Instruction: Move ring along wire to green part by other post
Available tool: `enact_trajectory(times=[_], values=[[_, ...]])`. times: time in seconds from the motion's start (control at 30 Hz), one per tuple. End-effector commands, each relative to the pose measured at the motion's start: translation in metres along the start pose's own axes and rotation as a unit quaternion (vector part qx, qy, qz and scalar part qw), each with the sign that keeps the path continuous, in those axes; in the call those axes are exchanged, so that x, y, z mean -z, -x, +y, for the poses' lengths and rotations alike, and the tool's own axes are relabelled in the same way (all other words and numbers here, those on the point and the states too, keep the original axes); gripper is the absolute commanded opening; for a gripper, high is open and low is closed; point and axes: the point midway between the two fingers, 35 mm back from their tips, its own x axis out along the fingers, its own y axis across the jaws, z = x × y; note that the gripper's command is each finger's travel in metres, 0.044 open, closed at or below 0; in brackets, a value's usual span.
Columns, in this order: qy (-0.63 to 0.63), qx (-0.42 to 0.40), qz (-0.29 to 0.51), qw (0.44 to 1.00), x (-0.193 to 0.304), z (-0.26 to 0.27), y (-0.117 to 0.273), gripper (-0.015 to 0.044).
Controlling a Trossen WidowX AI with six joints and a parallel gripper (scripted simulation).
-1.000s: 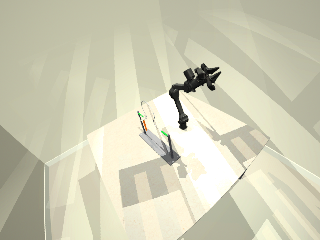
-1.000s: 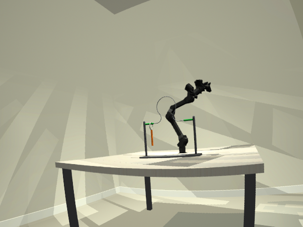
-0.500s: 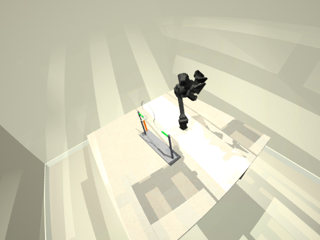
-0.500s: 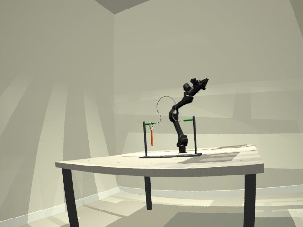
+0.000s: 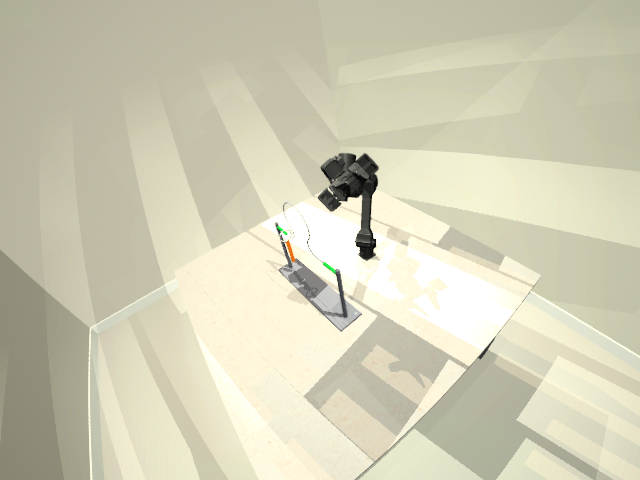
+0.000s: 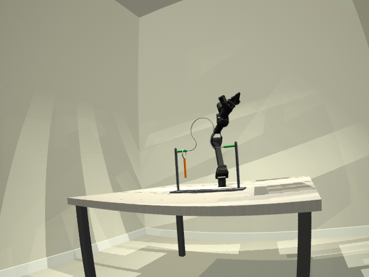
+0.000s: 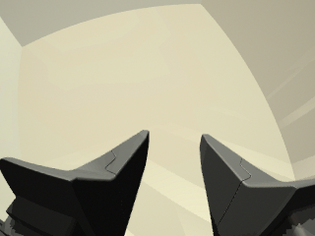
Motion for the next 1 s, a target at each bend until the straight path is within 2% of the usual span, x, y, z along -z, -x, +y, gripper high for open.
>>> enact_trajectory(times=[0.0,0.5,0.97], values=[[0.040,0.050,-0.030,0.997,-0.021,-0.031,0.010,0.0160],[0.197,0.251,-0.139,0.937,-0.118,-0.126,0.089,0.0160],[0.298,0.459,-0.159,0.822,-0.181,-0.196,0.219,0.0160]])
